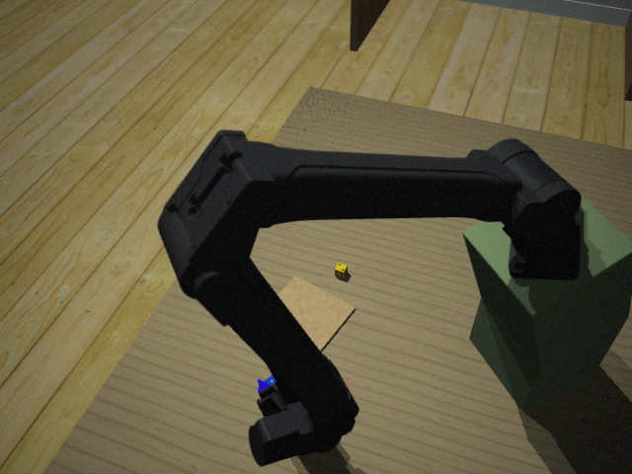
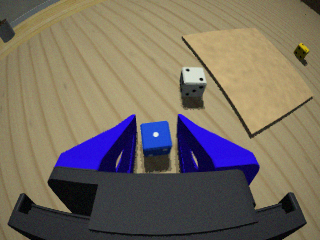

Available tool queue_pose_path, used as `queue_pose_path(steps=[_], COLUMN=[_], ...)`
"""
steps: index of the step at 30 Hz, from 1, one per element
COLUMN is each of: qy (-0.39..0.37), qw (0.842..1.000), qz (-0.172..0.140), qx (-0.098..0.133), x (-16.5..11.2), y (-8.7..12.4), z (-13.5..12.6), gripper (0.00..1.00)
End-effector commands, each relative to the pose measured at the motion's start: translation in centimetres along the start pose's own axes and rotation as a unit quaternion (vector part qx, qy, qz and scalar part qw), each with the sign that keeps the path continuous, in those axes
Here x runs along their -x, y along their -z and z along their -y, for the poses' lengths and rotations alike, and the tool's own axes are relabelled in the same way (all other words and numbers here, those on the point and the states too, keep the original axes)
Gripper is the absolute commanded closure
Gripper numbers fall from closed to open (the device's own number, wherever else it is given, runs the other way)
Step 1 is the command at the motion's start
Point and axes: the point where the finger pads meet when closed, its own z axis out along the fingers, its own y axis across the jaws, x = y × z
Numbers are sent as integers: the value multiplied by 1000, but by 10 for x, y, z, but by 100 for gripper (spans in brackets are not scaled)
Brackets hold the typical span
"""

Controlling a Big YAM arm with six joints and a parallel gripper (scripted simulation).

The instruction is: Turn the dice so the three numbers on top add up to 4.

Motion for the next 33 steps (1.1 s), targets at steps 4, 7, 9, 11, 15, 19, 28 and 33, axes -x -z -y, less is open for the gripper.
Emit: queue_pose_path(steps=[4,7,9,11,15,19,28,33], qy=[-7,-7,-7,-7,-7,-13,-5,-5], qw=[1000,1000,1000,1000,1000,1000,1000,1000], qz=[4,4,4,4,4,2,1,2], qx=[1,1,1,1,1,7,5,5], x=[3,3,3,3,3,4,7,7], y=[-5,-5,-5,-5,-5,5,30,48], z=[-4,-4,-4,-4,-4,-13,-4,-4], gripper=[66,66,66,66,66,66,66,66])
